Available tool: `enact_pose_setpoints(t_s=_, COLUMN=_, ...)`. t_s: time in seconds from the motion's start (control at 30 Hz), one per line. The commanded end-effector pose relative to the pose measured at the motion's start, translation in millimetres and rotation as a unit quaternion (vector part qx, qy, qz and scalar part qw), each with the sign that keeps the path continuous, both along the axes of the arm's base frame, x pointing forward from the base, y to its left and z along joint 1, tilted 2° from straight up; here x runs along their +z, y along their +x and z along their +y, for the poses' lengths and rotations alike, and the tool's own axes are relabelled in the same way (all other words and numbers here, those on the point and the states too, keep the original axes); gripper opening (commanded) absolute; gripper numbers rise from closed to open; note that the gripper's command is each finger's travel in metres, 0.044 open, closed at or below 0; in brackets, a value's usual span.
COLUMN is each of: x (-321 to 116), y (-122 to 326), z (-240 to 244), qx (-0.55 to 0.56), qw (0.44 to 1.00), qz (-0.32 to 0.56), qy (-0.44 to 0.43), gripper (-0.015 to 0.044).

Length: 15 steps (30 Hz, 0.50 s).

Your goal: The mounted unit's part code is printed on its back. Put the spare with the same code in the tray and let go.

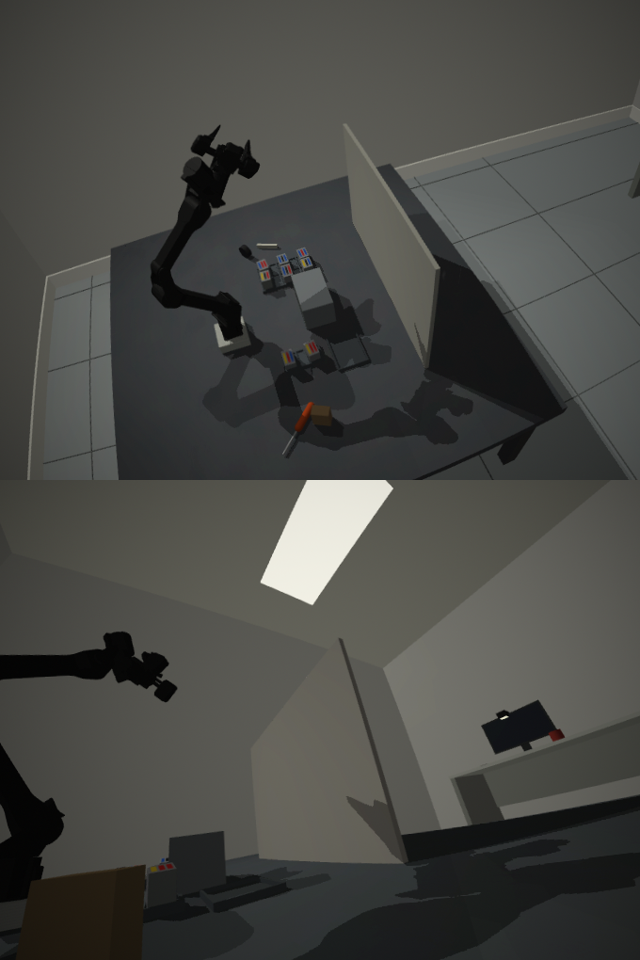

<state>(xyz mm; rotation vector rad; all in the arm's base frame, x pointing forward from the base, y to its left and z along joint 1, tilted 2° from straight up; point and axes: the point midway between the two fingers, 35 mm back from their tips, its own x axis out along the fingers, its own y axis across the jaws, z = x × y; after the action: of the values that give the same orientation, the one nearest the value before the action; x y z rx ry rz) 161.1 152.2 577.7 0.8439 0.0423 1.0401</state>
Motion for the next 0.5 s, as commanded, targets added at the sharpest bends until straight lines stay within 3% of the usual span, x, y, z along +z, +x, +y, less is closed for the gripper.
enact_pose_setpoints(t_s=0.0, x=-25.6, y=52.1, z=-0.5, qx=-0.061, qw=0.996, qz=0.046, qy=-0.046, gripper=0.044)
enact_pose_setpoints(t_s=0.23, x=-69.9, y=114.4, z=-8.6, qx=-0.129, qw=0.977, qz=0.119, qy=-0.119, gripper=0.044)
enact_pose_setpoints(t_s=0.47, x=-155.0, y=185.4, z=-36.3, qx=-0.203, qw=0.913, qz=0.244, qy=-0.258, gripper=0.044)
